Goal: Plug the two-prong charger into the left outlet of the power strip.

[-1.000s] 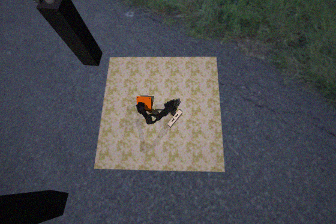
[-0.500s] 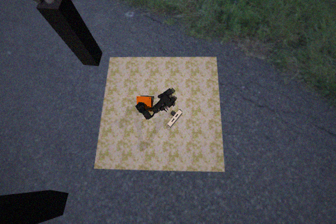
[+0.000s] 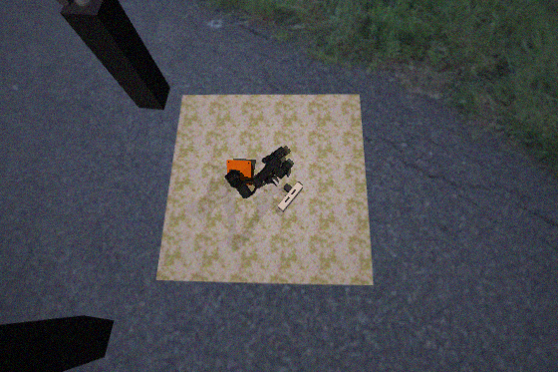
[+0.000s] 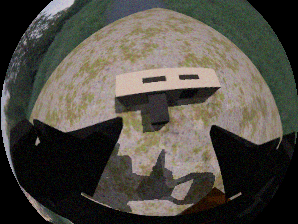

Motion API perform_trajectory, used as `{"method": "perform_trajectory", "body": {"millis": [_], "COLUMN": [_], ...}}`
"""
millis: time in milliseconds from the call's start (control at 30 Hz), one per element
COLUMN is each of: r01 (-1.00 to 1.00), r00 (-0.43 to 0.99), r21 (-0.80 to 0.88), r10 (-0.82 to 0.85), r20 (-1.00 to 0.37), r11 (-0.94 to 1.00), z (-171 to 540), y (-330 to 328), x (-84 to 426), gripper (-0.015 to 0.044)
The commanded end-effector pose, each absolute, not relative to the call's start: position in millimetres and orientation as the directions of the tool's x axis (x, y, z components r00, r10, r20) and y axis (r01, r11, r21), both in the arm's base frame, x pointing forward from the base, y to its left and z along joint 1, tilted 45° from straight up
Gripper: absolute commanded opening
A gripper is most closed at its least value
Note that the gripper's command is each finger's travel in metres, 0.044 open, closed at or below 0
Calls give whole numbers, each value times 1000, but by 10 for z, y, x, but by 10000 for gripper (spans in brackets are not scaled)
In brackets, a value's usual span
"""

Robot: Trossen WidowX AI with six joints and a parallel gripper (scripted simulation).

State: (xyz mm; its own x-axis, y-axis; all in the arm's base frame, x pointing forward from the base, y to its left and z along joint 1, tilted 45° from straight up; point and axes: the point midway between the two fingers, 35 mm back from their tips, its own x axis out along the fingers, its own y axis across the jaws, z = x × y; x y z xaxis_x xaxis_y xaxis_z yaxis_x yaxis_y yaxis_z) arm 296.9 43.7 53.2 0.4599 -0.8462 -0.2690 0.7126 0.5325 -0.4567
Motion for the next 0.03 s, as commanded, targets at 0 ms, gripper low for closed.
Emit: {"method": "perform_trajectory", "body": {"millis": [0], "r01": [712], "r00": [461], "r21": [-461], "r10": [-848], "r20": [-263], "r11": [530], "z": [532], "y": [426], "x": [2958], "gripper": [440]}}
